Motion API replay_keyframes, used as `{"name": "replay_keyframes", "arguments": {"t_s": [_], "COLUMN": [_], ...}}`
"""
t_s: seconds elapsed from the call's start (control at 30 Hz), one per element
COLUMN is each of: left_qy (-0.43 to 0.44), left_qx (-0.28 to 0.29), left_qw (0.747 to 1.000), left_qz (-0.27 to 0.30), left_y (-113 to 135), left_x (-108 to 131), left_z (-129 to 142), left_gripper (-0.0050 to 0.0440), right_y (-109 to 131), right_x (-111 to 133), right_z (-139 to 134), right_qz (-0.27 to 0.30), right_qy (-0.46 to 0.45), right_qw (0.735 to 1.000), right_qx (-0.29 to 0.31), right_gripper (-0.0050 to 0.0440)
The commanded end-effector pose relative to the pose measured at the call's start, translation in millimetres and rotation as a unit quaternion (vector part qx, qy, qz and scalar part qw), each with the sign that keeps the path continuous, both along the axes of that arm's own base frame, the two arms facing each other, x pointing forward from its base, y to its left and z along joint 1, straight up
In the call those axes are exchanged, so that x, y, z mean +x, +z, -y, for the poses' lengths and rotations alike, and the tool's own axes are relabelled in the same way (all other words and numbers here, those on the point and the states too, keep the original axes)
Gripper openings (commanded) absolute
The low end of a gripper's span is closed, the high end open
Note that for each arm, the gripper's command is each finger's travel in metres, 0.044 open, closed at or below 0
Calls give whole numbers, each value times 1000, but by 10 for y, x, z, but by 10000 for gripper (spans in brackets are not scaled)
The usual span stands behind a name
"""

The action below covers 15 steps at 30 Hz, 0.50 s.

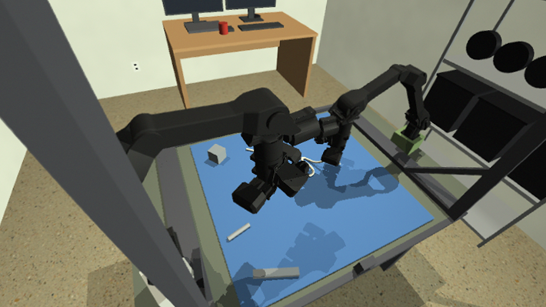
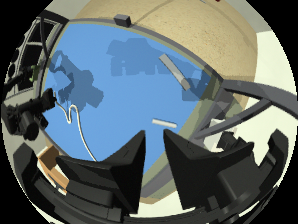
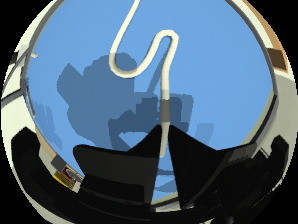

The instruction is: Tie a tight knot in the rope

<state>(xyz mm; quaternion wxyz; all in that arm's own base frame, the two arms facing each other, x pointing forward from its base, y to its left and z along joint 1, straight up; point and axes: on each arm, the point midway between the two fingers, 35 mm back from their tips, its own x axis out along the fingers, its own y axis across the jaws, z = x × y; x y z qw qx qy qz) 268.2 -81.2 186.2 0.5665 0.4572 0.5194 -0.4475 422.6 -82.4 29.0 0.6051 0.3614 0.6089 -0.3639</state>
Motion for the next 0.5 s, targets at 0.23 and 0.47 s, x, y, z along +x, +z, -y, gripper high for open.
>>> {"name": "replay_keyframes", "arguments": {"t_s": [0.23, 0.47], "left_qy": [-1, -1], "left_qx": [-5, -5], "left_qw": [1000, 1000], "left_qz": [8, 8], "left_y": [57, 57], "left_x": [-3, -3], "left_z": [7, 7], "left_gripper": [85, 85], "right_y": [474, 474], "right_x": [39, 39], "right_z": [3, 3], "right_qz": [20, 20], "right_qy": [1, 1], "right_qw": [1000, 1000], "right_qx": [-3, -3], "right_gripper": [30, 30]}}
